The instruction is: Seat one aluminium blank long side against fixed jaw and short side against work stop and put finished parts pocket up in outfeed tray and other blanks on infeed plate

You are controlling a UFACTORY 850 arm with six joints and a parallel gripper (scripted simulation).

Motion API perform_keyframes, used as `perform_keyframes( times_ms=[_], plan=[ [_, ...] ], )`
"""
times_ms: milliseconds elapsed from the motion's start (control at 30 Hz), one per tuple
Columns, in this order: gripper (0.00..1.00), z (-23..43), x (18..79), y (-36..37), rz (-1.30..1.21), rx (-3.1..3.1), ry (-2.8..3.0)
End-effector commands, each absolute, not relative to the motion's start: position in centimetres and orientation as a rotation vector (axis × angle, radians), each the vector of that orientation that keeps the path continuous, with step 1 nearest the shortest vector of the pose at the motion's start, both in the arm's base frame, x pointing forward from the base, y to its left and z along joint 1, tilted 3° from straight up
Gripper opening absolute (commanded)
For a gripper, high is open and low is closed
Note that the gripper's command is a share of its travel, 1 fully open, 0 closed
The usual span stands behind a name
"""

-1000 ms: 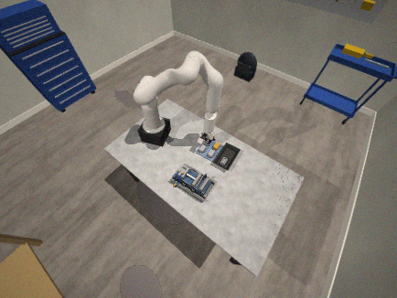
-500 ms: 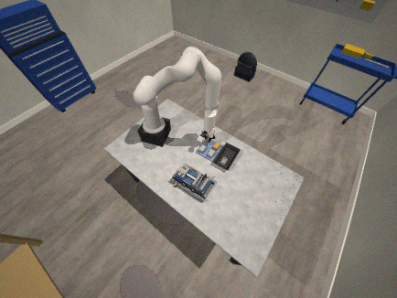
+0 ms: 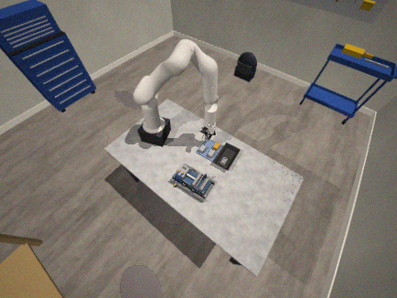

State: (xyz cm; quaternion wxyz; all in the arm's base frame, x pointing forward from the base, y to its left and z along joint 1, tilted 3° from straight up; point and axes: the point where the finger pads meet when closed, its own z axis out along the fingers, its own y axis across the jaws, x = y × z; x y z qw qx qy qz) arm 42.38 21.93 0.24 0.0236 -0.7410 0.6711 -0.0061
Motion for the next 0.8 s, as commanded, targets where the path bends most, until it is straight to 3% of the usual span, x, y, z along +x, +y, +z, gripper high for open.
perform_keyframes(
  times_ms=[0,567,767],
  plan=[
    [0.0,2.0,42.4,22.0,-0.032,-2.295,2.079],
    [0.0,4.2,42.4,22.0,-0.033,-2.295,2.079],
    [0.0,4.2,45.1,22.7,-0.035,-2.295,2.079]
  ],
)
